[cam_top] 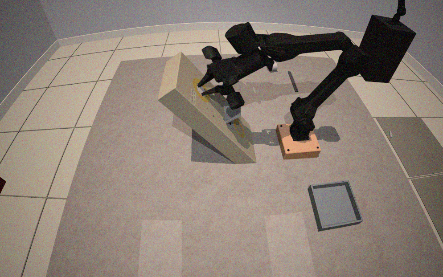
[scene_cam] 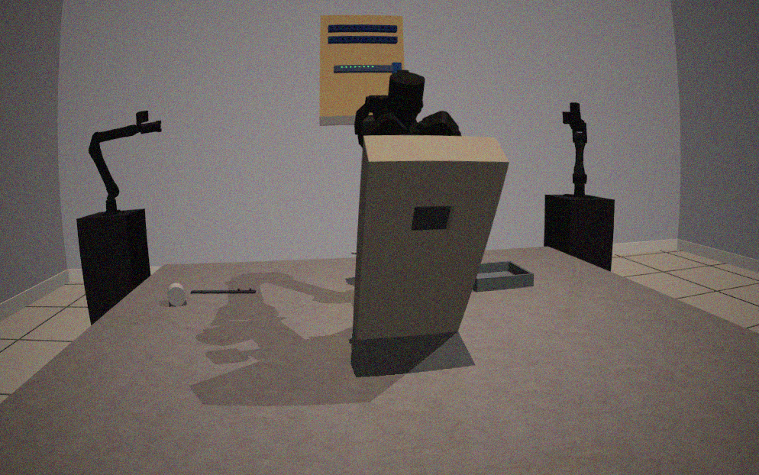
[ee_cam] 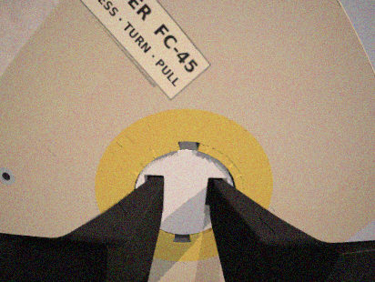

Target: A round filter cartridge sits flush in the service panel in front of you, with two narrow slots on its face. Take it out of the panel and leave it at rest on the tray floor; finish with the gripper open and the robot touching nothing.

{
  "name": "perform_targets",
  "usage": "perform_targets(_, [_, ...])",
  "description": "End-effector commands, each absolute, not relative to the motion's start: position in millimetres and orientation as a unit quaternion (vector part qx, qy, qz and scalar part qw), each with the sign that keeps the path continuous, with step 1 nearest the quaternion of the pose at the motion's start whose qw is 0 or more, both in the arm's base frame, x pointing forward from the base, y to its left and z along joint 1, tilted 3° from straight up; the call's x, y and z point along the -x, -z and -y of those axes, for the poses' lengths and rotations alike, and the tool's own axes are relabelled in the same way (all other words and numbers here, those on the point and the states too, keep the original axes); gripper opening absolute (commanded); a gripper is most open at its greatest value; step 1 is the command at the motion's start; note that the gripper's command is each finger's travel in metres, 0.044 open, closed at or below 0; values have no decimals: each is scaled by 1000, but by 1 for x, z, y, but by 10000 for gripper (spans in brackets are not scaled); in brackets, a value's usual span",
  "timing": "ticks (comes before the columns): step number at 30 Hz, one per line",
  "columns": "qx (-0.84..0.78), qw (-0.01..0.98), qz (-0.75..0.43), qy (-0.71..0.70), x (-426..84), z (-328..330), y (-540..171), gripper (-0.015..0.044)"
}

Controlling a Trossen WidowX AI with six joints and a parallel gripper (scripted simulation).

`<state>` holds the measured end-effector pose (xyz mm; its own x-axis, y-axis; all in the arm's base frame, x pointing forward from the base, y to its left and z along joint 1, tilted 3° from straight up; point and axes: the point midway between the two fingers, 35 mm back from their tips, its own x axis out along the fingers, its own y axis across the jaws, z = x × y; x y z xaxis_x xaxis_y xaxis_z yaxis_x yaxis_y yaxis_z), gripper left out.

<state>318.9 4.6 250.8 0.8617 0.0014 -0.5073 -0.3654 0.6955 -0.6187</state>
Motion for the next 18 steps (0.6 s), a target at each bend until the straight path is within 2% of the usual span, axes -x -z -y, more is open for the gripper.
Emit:
perform_targets(1, [379,886,-245,-104,-323,-4,-246,107])
perform_targets(18, [379,886,-245,-104,-327,-4,-244,107])
